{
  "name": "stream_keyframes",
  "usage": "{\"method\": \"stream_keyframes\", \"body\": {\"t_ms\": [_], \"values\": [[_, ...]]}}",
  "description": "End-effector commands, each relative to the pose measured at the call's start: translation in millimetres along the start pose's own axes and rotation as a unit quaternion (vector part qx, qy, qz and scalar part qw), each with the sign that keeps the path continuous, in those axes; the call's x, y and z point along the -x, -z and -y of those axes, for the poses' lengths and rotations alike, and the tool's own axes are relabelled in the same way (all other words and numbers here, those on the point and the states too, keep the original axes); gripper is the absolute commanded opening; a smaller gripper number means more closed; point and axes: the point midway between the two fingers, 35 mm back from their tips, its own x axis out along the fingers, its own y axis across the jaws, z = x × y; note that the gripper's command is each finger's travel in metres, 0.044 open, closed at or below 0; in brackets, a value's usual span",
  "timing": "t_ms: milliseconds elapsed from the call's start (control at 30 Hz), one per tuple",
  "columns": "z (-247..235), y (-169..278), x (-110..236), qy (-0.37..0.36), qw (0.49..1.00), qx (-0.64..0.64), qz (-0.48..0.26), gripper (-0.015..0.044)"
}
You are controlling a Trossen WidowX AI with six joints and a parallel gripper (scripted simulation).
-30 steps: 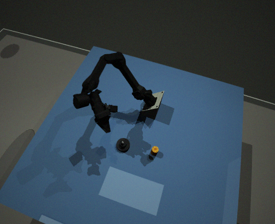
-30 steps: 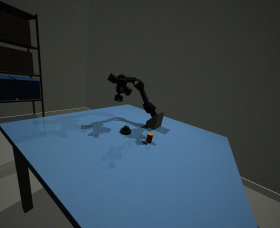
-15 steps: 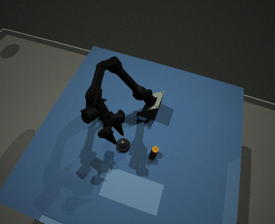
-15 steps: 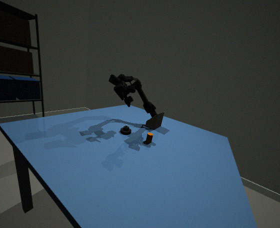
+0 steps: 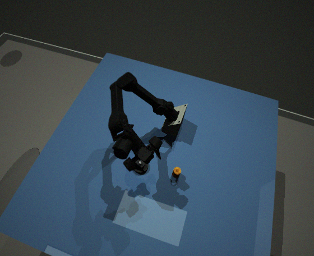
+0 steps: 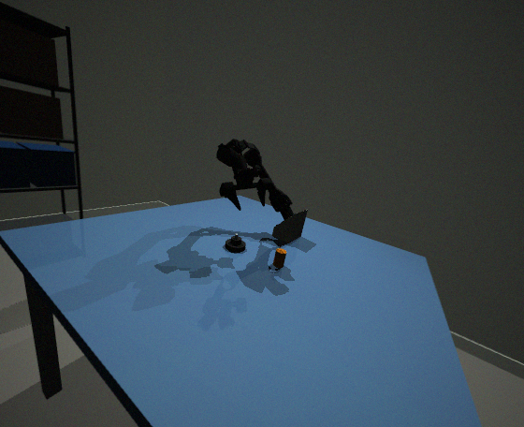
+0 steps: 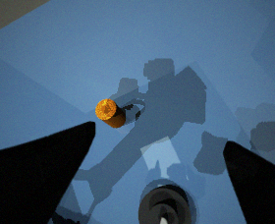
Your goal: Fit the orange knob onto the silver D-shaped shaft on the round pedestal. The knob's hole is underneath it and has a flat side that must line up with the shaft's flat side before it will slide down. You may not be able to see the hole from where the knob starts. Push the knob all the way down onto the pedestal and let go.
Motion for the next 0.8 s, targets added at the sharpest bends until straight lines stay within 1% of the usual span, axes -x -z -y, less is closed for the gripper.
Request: {"method": "stream_keyframes", "body": {"t_ms": [0, 200, 400, 567, 767], "values": [[-30.1, -9.3, -49.3, 0.030, 0.936, -0.327, -0.124, 0.0440], [-49.8, -12.5, -71.6, 0.084, 0.864, -0.467, -0.166, 0.0440], [-69.3, -13.7, -91.6, 0.158, 0.771, -0.589, -0.184, 0.0440], [-84.0, -13.5, -105.7, 0.225, 0.680, -0.676, -0.173, 0.0440], [-101.1, -11.6, -121.1, 0.305, 0.561, -0.758, -0.133, 0.0440]]}}
